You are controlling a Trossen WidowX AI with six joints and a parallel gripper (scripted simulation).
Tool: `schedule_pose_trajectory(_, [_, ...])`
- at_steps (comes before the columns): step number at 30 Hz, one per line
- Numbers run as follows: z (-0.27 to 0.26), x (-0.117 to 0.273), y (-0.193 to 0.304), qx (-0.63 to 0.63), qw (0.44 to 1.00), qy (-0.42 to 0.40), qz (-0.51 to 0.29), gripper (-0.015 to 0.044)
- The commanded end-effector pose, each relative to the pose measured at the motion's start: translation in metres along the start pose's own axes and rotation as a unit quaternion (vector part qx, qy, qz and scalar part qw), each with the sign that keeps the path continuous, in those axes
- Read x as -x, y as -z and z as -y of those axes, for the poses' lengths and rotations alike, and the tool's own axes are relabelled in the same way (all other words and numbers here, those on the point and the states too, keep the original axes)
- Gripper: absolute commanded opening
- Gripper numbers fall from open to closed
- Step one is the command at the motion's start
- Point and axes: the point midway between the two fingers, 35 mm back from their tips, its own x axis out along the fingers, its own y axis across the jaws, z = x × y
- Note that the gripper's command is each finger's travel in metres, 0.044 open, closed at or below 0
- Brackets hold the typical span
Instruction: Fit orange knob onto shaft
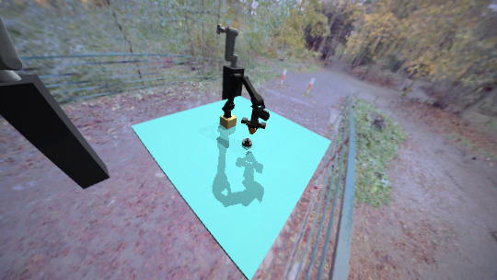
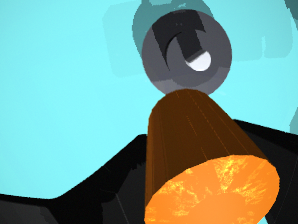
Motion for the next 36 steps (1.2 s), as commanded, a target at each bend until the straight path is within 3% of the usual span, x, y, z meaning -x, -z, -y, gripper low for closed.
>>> schedule_pose_trajectory(1, [0.007, -0.004, -0.010, 0.004, 1.000, 0.002, 0.002, 0.0000])
schedule_pose_trajectory(15, [0.020, -0.011, -0.029, 0.037, 0.999, 0.003, 0.004, 0.0000])
schedule_pose_trajectory(36, [0.020, -0.011, -0.030, 0.327, 0.945, 0.004, 0.003, 0.0000])
